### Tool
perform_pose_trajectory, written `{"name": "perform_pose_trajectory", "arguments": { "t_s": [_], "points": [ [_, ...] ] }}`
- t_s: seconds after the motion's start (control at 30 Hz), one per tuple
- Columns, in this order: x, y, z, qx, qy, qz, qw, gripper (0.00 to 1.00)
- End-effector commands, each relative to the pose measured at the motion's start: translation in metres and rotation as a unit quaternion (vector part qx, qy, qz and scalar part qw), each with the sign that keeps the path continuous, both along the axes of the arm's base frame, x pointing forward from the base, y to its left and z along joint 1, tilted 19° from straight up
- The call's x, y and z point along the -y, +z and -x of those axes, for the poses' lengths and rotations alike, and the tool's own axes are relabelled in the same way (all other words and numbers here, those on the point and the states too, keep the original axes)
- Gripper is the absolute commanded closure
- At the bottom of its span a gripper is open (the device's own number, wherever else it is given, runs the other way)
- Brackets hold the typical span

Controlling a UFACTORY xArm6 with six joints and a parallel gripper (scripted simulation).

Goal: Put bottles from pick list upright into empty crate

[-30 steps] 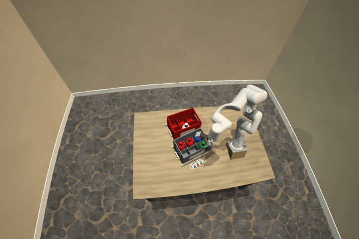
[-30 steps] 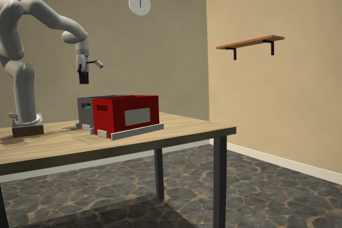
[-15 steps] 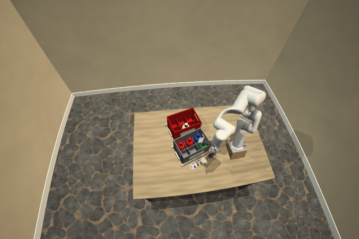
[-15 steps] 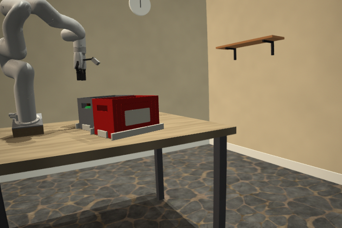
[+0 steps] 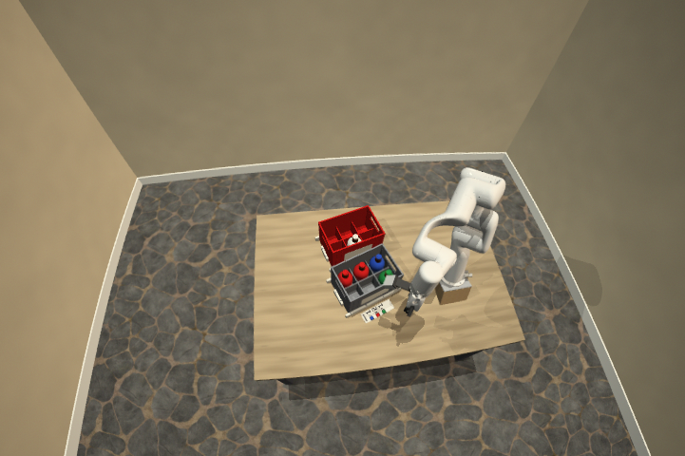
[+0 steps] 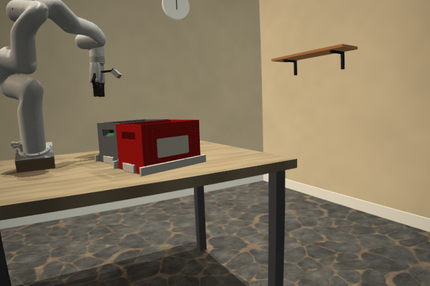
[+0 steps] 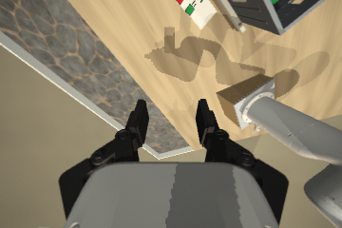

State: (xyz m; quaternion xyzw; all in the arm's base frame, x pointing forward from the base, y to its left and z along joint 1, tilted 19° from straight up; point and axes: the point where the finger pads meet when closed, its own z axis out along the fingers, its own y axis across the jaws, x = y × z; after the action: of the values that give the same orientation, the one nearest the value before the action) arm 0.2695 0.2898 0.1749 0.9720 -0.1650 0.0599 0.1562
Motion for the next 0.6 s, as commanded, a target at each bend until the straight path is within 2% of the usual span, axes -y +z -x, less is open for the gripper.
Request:
{"name": "perform_pose_trajectory", "arguments": {
  "t_s": [0.0,0.4,0.57],
  "points": [
    [-0.02,0.002,0.003,0.001,-0.001,0.0,1.0,0.35],
    [-0.079,0.003,0.018,0.001,-0.001,-0.001,1.0,0.35],
    [-0.093,0.004,0.021,0.001,-0.001,-0.001,1.0,0.35]
  ]
}}
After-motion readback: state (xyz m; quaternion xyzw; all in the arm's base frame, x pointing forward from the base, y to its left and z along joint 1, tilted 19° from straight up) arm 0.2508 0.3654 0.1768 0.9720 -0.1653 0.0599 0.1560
